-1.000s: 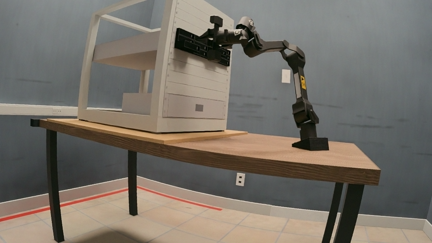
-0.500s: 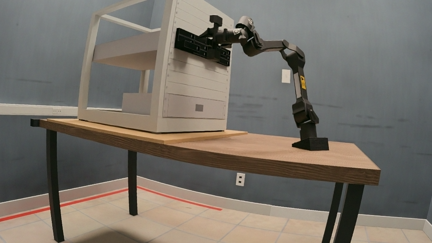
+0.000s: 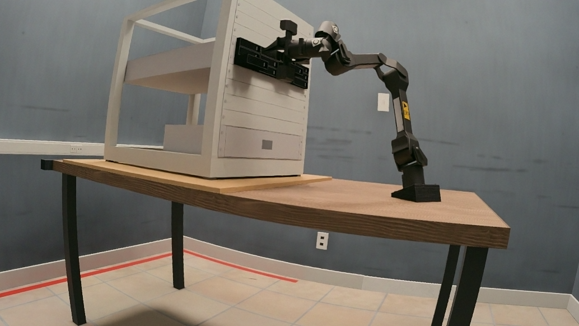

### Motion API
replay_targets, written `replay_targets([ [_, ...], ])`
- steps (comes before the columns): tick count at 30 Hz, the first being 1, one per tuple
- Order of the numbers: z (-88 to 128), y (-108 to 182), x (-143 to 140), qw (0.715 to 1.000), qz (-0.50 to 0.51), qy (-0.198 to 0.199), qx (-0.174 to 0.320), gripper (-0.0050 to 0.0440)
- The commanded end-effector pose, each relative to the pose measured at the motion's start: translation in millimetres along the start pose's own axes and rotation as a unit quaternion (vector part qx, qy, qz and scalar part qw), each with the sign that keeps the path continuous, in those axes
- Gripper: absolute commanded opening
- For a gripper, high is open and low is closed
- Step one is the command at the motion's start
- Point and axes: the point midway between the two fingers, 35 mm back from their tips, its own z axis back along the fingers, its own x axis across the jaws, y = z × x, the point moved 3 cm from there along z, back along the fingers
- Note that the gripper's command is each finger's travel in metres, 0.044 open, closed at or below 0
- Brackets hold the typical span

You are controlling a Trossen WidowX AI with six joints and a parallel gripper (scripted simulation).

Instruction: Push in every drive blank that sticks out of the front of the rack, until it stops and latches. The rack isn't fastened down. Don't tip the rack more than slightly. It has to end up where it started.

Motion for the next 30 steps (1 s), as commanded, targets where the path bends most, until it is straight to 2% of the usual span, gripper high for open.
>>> replay_targets([
  [1, -2.3, -2.3, 7.3, 1.000, -0.009, -0.006, -0.002, -0.0050],
  [7, -11.4, -0.1, 5.3, 1.000, -0.009, -0.006, -0.002, -0.0050],
  [30, -22.2, 0.0, 5.6, 1.000, -0.009, -0.006, -0.002, -0.0050],
])
